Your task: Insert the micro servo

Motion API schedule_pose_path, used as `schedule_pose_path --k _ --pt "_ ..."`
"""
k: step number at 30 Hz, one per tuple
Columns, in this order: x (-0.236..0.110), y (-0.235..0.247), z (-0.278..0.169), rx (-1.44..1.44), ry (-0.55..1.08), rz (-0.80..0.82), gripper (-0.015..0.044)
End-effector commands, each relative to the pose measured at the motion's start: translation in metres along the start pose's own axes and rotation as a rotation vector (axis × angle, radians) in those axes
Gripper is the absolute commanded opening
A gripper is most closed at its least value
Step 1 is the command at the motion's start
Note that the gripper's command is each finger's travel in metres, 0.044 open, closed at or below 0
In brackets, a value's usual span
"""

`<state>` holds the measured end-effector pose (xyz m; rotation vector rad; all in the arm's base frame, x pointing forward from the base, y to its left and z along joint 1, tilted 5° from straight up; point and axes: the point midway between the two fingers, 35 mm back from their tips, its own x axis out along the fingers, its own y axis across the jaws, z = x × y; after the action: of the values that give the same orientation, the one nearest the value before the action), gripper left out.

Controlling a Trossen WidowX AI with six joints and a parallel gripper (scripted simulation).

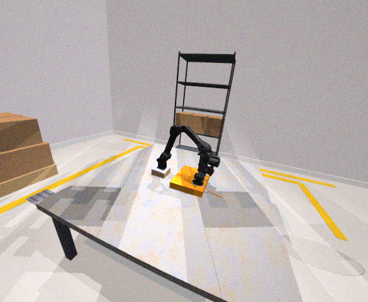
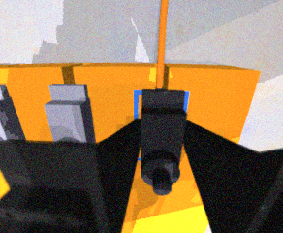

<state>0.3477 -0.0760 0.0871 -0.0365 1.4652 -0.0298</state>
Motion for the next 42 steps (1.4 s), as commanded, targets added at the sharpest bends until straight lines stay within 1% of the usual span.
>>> schedule_pose_path --k 1,11,18,21,24,30,31,34,39,40,42 --pt "0.004 0.000 0.000 0.002 0.000 -0.001 0.0000" --pt "0.014 0.000 0.000 0.002 0.000 -0.001 0.0000" --pt "0.012 0.000 0.000 0.002 0.000 -0.001 0.0184" --pt "0.005 0.000 0.000 0.002 0.000 -0.001 0.0187" --pt "-0.020 0.001 -0.002 0.002 0.000 -0.001 0.0187" --pt "-0.023 0.001 -0.002 0.002 0.000 -0.001 0.0187" --pt "-0.021 0.000 -0.004 -0.002 -0.002 0.000 0.0214" --pt "-0.034 -0.001 -0.018 -0.001 -0.001 -0.001 0.0292" --pt "-0.067 -0.003 -0.069 0.000 0.004 -0.001 0.0424" --pt "-0.074 -0.002 -0.080 0.001 0.006 -0.001 0.0440" --pt "-0.083 -0.001 -0.101 0.001 0.008 -0.001 0.0440"
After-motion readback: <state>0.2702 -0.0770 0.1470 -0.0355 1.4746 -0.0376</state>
